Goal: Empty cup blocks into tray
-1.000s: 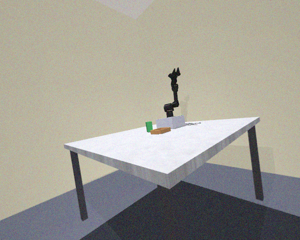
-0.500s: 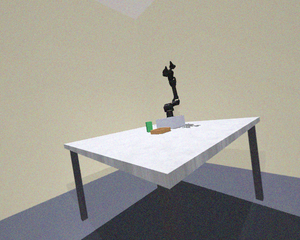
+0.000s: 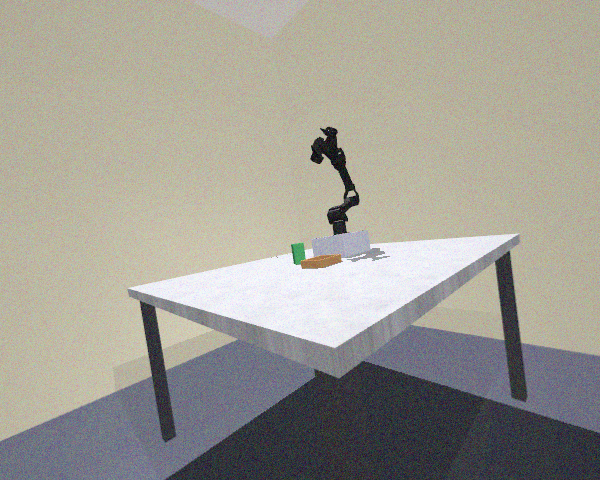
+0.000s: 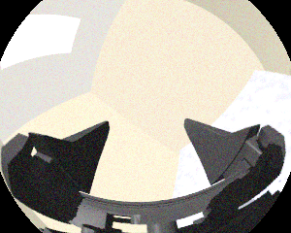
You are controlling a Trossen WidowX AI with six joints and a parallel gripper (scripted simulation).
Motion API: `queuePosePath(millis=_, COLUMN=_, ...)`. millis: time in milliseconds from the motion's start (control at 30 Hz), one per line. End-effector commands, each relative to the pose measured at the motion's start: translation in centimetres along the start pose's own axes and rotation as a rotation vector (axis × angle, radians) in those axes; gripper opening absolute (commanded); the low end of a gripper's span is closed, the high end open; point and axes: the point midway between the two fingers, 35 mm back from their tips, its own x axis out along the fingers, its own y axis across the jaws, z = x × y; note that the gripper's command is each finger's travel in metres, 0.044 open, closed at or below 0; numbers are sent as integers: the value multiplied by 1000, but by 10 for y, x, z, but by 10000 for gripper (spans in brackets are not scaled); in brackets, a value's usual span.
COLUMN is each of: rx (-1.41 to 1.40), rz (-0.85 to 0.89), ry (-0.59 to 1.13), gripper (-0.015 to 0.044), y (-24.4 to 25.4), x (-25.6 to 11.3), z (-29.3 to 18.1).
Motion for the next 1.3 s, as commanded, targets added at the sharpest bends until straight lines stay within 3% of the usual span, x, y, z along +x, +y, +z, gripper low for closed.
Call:
queuePosePath(millis=0, rx=-48, rz=-121, ry=5, gripper=440, y=-36, x=24, z=-12)
queuePosePath(millis=367, rx=-220, rz=-414, ry=62, gripper=440, y=-128, x=58, z=-45)
queuePosePath(millis=633, rx=-337, rz=-657, ry=130, gripper=440, y=-212, x=64, z=-76)
queuePosePath(millis=933, rx=-486, rz=-921, ry=240, gripper=440, y=-301, x=43, z=-111)
queuePosePath(millis=1267, rx=-664, rz=-1191, ry=401, gripper=440, y=-383, x=-12, z=-146)
